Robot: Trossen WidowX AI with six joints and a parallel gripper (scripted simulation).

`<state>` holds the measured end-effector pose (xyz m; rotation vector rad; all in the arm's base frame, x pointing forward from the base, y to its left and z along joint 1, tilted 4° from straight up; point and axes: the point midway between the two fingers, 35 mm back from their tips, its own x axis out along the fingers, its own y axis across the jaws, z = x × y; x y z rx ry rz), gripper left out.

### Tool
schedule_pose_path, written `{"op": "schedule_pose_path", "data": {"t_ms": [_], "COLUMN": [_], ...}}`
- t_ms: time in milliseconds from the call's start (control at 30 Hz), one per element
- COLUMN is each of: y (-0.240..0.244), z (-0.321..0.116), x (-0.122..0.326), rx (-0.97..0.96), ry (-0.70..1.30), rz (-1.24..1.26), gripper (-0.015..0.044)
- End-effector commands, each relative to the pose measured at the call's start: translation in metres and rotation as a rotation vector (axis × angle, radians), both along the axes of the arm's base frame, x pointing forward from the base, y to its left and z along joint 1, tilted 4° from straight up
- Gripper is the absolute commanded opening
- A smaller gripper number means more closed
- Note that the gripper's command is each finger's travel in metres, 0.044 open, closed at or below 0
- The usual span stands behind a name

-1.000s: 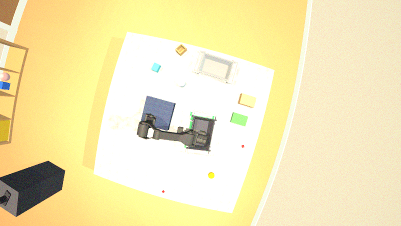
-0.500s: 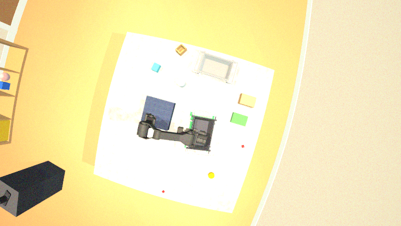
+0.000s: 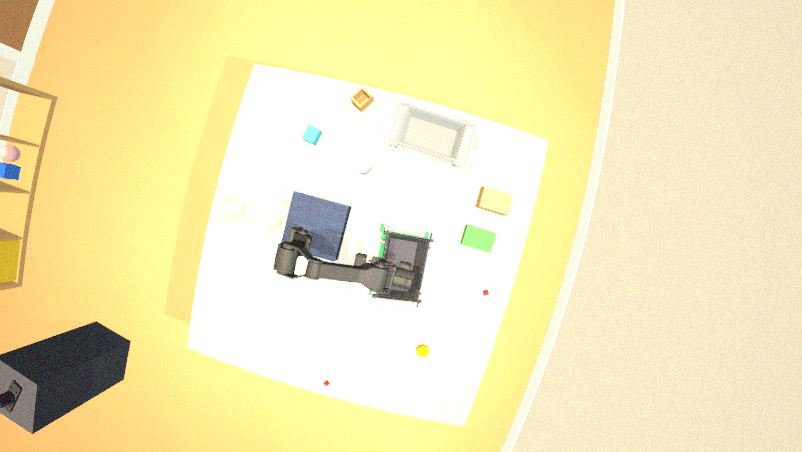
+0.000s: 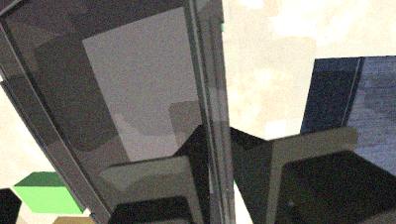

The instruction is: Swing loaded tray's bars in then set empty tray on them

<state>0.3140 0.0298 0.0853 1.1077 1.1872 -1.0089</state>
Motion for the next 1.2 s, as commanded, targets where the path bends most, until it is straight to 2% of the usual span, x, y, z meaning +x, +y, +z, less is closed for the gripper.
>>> {"op": "schedule_pose_path", "data": {"t_ms": [0, 1167], "y": [-0.0005, -0.0022], "z": [-0.0030, -0.0130], "x": [-0.0021, -0.0092], "rx": [-0.001, -0.006], "ry": [0.007, 0.029], "rz": [0.000, 0.002], "gripper": [0.0000, 0.0000]}}
